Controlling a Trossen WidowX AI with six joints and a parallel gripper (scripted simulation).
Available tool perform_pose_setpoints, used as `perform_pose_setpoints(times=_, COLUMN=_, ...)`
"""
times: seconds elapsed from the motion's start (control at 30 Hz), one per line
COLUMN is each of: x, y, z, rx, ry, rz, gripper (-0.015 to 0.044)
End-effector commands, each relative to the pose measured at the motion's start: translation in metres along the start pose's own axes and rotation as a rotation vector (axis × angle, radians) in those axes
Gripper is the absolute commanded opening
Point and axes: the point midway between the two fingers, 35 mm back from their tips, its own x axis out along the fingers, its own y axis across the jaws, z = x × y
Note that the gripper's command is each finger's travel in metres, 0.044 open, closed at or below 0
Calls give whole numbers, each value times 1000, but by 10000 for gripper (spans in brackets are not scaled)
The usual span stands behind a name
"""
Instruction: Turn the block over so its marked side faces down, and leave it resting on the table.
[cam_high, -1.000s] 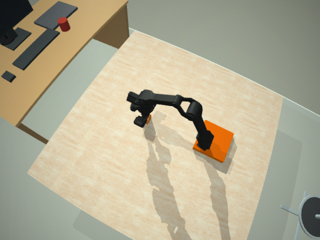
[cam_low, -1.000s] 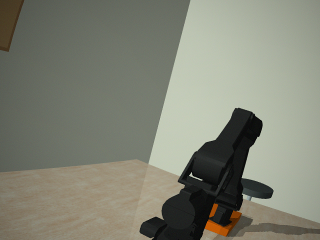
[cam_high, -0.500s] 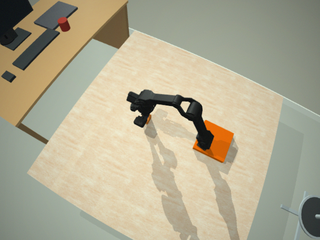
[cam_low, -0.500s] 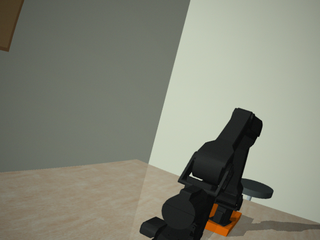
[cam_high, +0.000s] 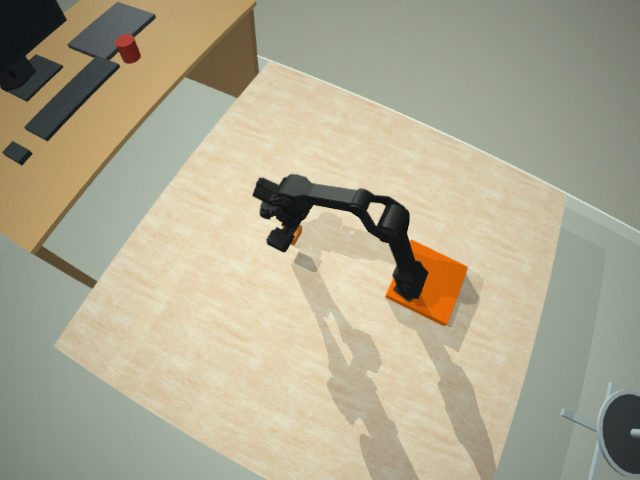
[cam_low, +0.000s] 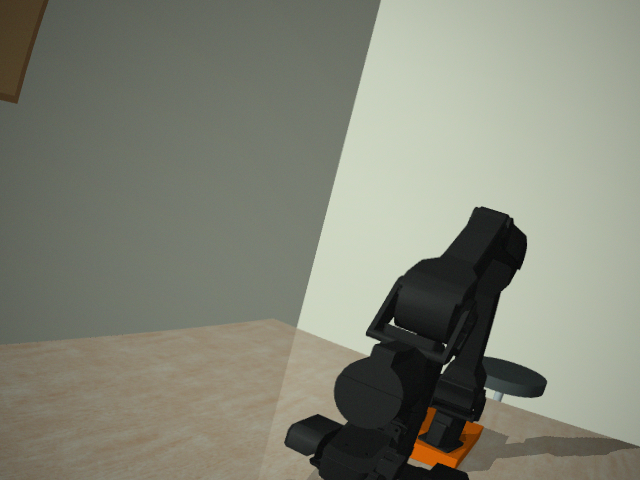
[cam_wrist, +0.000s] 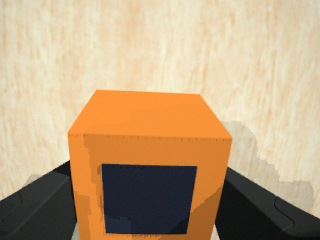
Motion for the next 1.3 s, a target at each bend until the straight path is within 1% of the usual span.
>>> perform_pose_setpoints(times=0.0, x=0, y=0, z=0, rx=-2, ry=-51, rz=-2, gripper=0)
perform_pose_setpoints(times=0.97, x=4, y=0, z=-5, rx=-2, ry=-468, rz=-1, gripper=0)
perform_pose_setpoints(times=1.27, x=7, y=0, z=-4, rx=-2, ry=-513, rz=-1, gripper=0)
